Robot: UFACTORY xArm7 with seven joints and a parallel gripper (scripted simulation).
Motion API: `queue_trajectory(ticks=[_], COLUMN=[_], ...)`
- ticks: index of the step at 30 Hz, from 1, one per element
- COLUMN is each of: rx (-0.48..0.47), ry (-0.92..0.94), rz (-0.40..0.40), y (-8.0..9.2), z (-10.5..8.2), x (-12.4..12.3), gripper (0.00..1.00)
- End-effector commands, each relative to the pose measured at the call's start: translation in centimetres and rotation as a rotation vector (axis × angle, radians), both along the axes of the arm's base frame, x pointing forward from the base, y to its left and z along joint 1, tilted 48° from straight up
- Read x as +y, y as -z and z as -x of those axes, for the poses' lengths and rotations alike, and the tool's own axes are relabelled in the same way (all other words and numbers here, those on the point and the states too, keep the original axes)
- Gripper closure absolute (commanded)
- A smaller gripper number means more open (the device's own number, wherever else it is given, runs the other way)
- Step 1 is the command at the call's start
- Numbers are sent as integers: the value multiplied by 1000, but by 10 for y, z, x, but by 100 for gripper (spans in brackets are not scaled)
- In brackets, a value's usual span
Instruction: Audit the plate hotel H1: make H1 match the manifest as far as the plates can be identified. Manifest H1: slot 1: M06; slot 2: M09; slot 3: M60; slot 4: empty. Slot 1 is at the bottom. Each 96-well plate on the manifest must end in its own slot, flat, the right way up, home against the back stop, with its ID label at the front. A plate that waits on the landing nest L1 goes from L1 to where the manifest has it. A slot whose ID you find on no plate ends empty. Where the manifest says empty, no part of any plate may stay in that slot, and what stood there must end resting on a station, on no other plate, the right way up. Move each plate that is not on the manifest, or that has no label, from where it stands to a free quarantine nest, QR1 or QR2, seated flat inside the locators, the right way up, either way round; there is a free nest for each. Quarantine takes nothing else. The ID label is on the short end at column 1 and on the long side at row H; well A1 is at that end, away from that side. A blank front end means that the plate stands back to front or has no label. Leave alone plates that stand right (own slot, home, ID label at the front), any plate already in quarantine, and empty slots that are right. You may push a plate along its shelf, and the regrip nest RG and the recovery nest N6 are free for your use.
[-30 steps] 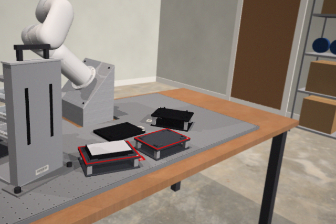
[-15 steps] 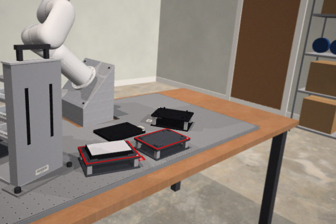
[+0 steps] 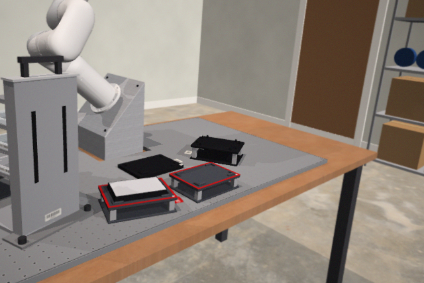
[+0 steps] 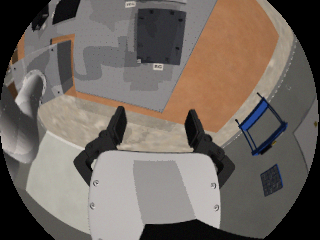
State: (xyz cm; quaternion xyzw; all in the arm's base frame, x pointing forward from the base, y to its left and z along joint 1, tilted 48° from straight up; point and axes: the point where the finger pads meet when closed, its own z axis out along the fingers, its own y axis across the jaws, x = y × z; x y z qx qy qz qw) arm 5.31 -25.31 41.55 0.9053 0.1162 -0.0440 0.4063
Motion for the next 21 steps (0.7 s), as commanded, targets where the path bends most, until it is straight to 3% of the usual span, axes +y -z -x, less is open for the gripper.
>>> queue_trajectory(ticks=[1, 6, 21], rx=[-1, 0, -1], ry=[0, -1, -1], rz=[4, 4, 4], y=[-2, -4, -37], z=[0, 0, 1], x=[0, 3, 40], gripper=[0, 0, 0])
